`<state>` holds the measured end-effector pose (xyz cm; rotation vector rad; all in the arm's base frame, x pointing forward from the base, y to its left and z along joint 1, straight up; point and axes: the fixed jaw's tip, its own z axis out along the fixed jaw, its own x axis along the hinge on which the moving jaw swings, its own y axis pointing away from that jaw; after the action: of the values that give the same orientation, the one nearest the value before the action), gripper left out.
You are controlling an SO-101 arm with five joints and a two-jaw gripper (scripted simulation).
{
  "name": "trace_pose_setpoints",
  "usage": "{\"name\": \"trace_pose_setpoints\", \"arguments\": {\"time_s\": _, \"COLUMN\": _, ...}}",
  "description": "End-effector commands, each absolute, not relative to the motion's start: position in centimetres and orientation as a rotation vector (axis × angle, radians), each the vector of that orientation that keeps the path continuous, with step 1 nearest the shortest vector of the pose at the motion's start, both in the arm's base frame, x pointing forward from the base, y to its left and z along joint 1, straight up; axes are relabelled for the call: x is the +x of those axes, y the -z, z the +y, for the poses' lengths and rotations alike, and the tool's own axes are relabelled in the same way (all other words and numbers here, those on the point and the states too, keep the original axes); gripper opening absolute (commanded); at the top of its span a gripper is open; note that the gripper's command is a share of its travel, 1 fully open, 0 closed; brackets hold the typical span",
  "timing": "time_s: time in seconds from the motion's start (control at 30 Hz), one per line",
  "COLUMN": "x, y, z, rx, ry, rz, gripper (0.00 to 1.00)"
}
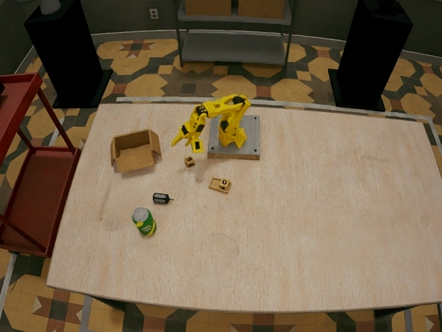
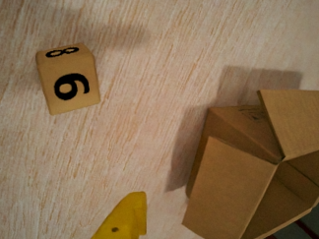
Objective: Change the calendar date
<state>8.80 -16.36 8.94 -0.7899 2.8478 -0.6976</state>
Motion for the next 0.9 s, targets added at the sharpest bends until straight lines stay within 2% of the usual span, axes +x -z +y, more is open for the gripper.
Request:
{"name": "trace_pose_setpoints", "arguments": {"time_s": 0.0, "x": 8.7, "y": -8.8, "z": -16.4, "rx": -0.795, "ry": 0.702, "rz": 2.848, "gripper": 0.35}}
{"name": "trace_pose_setpoints", "arguments": {"time_s": 0.17, "x": 8.6, "y": -7.9, "z": -16.2, "rx": -0.803, "ry": 0.622, "rz": 2.877, "gripper": 0.35}}
{"name": "trace_pose_setpoints", "arguments": {"time_s": 0.7, "x": 7.4, "y": -2.6, "z": -13.9, "rx": -0.842, "ry": 0.064, "rz": 3.017, "gripper": 0.35}}
{"name": "trace_pose_setpoints", "arguments": {"time_s": 0.87, "x": 7.1, "y": -1.9, "z": -13.5, "rx": -0.845, "ry": -0.022, "rz": 3.029, "gripper": 0.35}}
